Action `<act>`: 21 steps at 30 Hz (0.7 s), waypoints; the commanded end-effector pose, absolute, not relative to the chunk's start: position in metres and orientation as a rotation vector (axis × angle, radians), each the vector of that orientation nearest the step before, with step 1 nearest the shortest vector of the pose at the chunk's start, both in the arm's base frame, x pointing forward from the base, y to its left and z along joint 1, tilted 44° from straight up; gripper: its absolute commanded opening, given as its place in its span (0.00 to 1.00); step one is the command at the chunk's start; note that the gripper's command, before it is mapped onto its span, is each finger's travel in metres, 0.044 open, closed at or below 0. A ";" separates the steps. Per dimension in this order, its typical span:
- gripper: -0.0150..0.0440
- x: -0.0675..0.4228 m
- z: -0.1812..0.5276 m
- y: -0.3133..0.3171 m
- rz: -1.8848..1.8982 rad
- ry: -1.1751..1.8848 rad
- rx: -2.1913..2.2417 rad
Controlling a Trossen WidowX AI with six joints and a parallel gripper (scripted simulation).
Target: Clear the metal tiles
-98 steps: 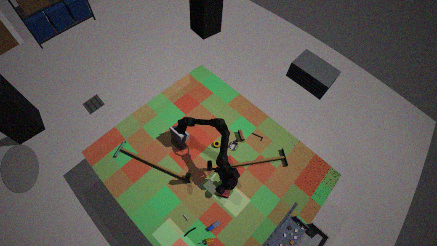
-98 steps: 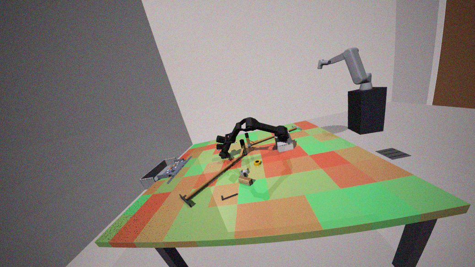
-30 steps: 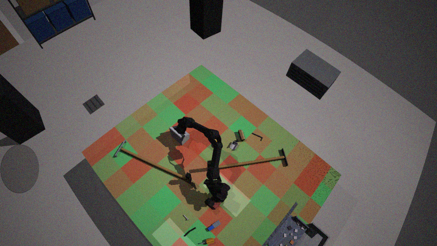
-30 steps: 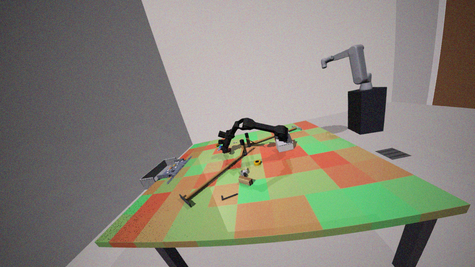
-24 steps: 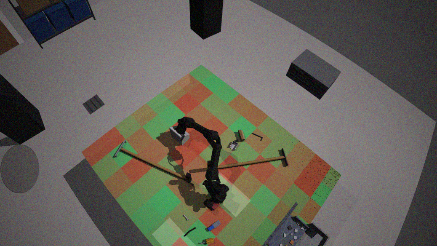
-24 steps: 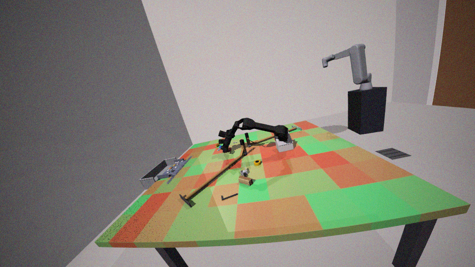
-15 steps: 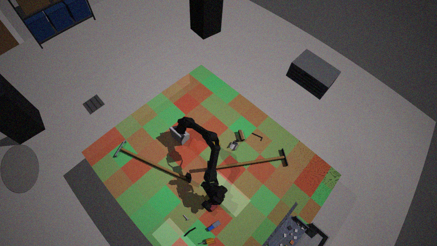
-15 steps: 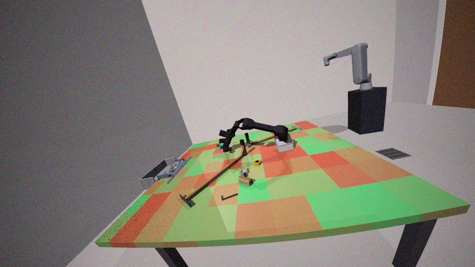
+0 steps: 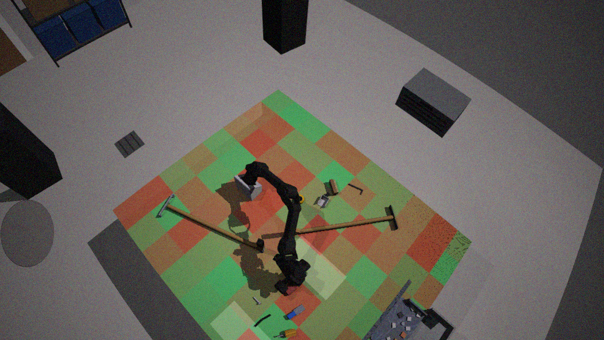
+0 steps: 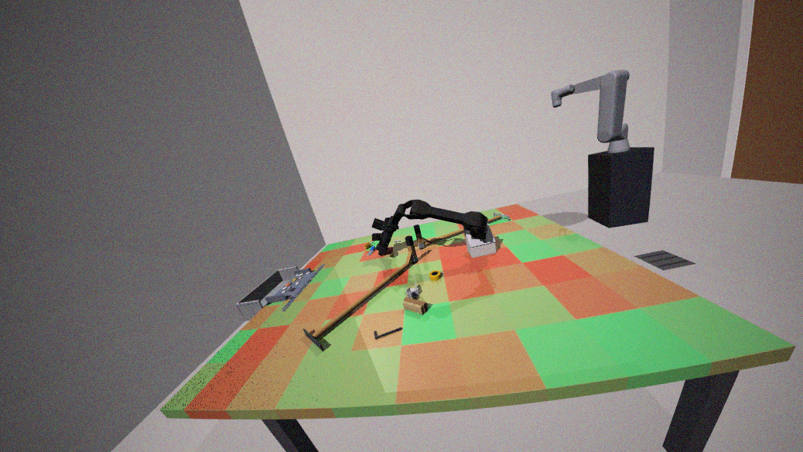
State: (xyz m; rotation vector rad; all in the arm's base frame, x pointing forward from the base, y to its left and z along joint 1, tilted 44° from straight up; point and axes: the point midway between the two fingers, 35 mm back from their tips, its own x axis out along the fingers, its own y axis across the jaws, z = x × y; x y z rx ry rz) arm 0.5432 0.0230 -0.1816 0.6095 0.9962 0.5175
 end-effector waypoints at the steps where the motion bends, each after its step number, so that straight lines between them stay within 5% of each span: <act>1: 0.25 0.542 -0.188 0.019 0.522 0.998 0.609; 21: 0.25 0.553 -0.160 -0.017 0.516 0.995 0.607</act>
